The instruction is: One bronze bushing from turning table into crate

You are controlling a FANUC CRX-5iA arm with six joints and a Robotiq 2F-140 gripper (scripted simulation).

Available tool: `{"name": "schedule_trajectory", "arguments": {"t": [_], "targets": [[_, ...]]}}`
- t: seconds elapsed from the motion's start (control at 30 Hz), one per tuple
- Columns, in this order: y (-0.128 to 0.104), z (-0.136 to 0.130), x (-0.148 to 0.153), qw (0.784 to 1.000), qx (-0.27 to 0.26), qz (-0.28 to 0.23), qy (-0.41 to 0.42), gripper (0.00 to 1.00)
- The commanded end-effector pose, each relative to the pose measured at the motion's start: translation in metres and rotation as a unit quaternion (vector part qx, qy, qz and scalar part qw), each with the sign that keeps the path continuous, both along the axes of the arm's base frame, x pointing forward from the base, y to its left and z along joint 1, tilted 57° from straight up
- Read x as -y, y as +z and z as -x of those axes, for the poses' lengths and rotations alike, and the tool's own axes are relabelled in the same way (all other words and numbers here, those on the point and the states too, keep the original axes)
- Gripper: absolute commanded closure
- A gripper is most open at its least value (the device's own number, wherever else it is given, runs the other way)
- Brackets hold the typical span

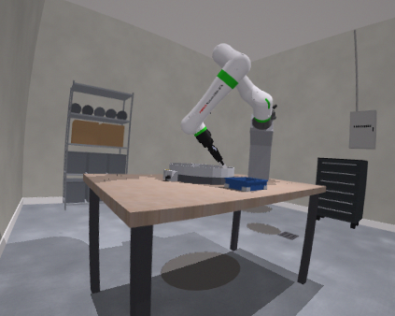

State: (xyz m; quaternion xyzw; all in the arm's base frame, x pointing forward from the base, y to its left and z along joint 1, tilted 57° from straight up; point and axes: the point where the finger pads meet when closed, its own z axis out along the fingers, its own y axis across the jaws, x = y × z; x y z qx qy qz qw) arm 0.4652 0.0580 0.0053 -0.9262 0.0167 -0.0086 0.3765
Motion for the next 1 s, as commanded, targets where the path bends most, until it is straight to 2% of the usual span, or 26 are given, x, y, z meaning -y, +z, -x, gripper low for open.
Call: {"name": "schedule_trajectory", "arguments": {"t": [0.0,0.93,0.97], "targets": [[0.0,0.0,0.0002,1.0,0.0,0.0,0.0,0.94],[0.0,0.0,0.0002,1.0,0.0,0.0,0.0,0.94],[0.0,0.0,0.0002,1.0,0.0,0.0,0.0,1.0]]}}
